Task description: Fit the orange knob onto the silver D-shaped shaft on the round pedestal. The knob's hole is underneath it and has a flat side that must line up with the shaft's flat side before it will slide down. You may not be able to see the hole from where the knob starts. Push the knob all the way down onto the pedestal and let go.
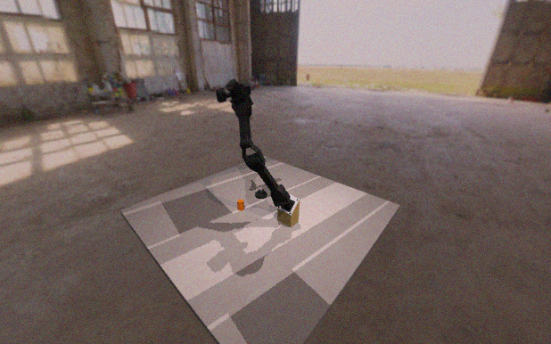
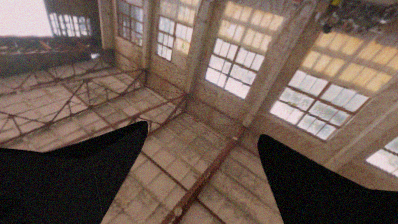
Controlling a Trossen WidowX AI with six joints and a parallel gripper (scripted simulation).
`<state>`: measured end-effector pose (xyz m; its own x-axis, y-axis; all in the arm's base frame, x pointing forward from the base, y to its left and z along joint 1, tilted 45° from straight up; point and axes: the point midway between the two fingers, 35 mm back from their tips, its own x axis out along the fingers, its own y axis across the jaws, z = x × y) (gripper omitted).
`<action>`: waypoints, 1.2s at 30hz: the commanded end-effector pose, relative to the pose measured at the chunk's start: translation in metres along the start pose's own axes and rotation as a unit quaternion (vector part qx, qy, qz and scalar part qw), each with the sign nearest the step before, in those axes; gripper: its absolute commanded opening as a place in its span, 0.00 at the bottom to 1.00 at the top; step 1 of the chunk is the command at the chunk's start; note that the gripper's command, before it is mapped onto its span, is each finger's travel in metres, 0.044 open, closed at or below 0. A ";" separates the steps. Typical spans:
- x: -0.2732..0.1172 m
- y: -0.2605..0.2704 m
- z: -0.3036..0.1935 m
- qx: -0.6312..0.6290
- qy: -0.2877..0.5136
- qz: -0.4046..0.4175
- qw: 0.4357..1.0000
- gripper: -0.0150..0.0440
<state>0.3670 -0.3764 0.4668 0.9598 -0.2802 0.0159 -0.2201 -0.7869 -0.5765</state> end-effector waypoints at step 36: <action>-0.146 -0.095 0.498 0.630 -0.381 0.621 0.270 1.00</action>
<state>0.3655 -0.0204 0.1235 0.2791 0.6238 -0.7301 -0.7737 0.5964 0.2138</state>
